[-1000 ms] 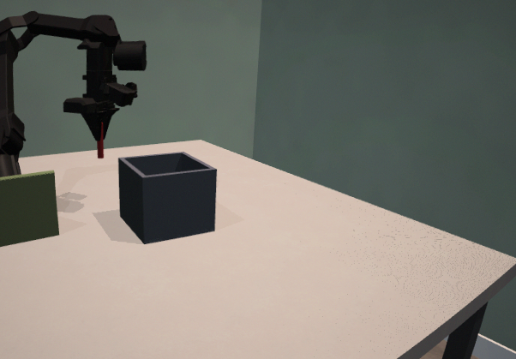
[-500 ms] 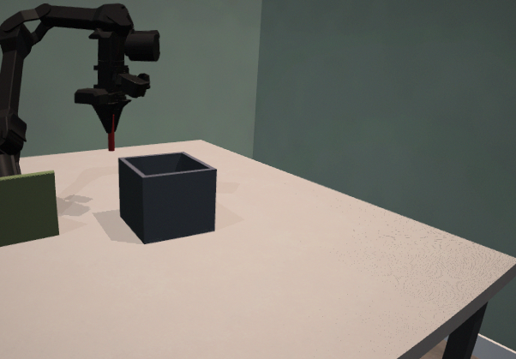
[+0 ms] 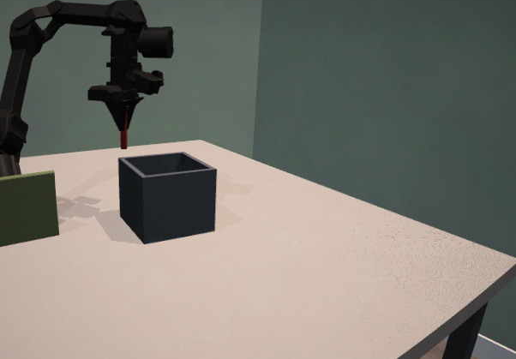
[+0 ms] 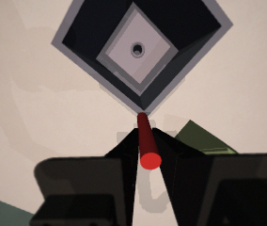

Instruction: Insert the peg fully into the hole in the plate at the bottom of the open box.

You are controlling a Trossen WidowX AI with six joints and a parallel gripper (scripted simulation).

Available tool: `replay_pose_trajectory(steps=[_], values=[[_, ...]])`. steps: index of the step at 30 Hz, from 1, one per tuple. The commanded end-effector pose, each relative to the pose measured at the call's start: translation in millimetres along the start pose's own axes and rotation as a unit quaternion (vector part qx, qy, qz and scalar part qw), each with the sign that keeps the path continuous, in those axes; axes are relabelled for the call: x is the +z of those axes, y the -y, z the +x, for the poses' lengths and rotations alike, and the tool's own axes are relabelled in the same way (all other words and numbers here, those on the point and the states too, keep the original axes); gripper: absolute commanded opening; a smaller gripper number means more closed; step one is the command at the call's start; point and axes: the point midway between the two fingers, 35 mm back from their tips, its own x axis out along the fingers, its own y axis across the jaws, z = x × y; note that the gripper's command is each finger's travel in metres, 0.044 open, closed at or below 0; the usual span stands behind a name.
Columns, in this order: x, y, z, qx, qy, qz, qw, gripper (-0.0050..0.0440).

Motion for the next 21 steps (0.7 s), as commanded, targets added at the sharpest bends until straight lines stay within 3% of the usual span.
replay_pose_trajectory(steps=[1, 21], values=[[12, -1, -1, -0.001, -0.001, 0.001, 1.0, 0.0], [64, -3, 0, 0.001, -0.004, 0.004, 1.0, 0.0]])
